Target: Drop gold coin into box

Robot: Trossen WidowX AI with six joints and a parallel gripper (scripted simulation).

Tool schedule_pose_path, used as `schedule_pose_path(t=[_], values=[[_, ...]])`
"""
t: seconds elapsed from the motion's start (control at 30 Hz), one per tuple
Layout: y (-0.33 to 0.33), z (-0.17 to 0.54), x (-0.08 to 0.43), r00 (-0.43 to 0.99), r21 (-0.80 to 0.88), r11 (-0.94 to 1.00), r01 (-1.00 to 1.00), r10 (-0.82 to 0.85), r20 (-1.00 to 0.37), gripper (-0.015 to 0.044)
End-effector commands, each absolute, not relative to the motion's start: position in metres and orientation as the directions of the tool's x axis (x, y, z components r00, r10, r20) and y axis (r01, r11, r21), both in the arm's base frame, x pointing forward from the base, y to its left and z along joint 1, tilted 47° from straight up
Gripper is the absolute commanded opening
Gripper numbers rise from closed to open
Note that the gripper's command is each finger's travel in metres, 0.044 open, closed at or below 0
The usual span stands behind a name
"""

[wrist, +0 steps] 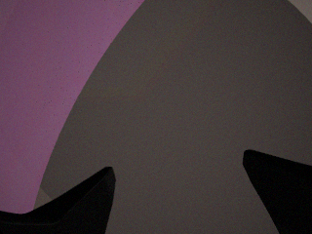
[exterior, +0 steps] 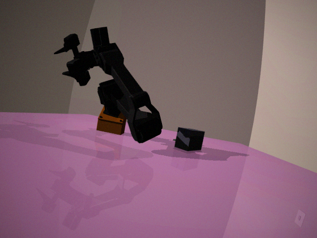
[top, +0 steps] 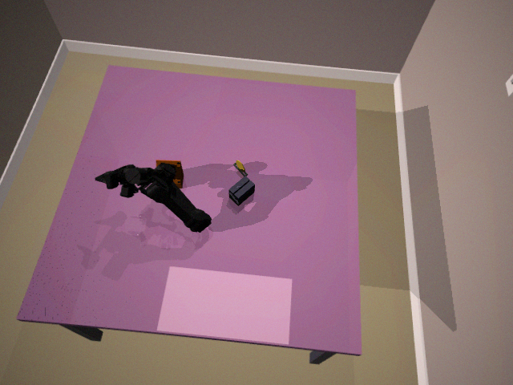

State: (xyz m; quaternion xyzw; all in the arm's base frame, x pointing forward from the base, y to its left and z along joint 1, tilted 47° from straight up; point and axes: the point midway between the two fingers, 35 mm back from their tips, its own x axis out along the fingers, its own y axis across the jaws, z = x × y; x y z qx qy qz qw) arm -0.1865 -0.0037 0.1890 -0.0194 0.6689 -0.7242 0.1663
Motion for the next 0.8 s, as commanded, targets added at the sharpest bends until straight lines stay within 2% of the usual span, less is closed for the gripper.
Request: schedule_pose_path(t=[0.0,0.1,0.2,0.27,0.4,0.47,0.57,0.77], values=[[-0.002,0.189,-0.187,-0.946,-0.972,-0.067,0.223,-0.256,-0.2,0.0374],[0.03,0.189,-0.191,-0.955,-0.902,-0.313,0.297,-0.11,-0.276,0.0295],[0.073,0.187,-0.189,-0.921,-0.742,-0.616,0.265,0.067,-0.384,0.0216],[0.102,0.184,-0.183,-0.872,-0.606,-0.778,0.167,0.171,-0.46,0.0164],[0.158,0.175,-0.16,-0.721,-0.314,-0.935,-0.165,0.332,-0.609,0.0161],[0.184,0.169,-0.143,-0.625,-0.179,-0.914,-0.365,0.383,-0.68,0.0161],[0.215,0.159,-0.114,-0.484,-0.028,-0.778,-0.628,0.417,-0.769,0.0161],[0.258,0.141,-0.051,-0.24,0.069,-0.391,-0.918,0.41,-0.88,0.0161]])
